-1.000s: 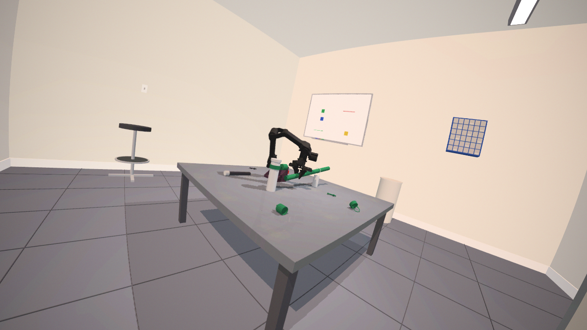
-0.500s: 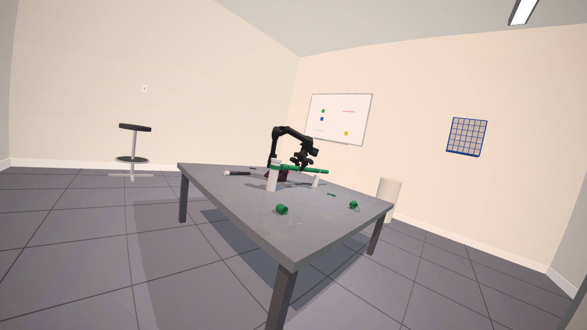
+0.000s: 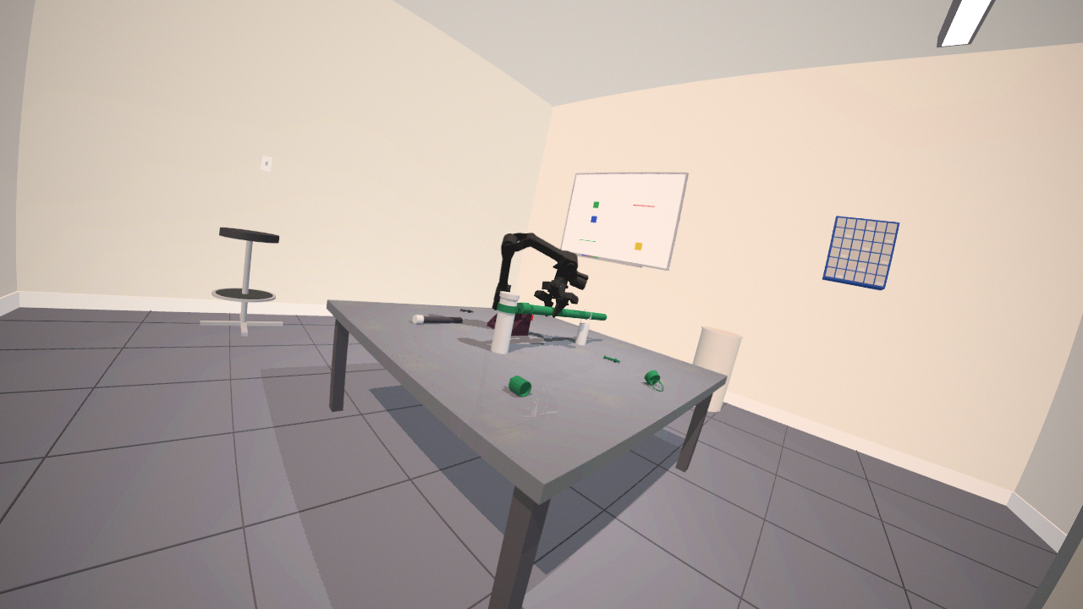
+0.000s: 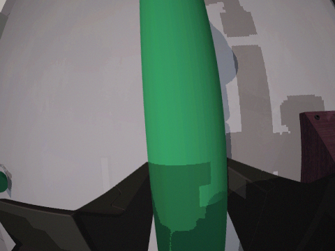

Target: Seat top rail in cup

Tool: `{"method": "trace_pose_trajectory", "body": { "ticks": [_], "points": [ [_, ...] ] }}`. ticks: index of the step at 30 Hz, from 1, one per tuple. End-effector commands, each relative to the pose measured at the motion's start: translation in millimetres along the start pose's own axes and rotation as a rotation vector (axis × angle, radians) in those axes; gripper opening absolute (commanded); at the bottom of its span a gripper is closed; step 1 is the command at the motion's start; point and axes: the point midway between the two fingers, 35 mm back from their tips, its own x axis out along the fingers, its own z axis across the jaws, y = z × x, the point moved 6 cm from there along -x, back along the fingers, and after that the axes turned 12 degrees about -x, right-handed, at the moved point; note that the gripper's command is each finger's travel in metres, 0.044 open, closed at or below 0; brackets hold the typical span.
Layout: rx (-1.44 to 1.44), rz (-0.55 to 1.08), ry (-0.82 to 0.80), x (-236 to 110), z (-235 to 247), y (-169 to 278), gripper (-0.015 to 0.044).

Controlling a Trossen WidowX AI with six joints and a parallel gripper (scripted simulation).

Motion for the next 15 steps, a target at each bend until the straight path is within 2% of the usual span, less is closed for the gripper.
{"method": "trace_pose_trajectory", "body": {
  "ticks": [1, 15],
  "points": [
    [-0.002, -0.001, -0.004, -1.4, 1.6, -2.3, 0.0],
    [-0.002, -0.002, -0.004, -2.2, 4.4, -7.2, 0.0]
  ]
}}
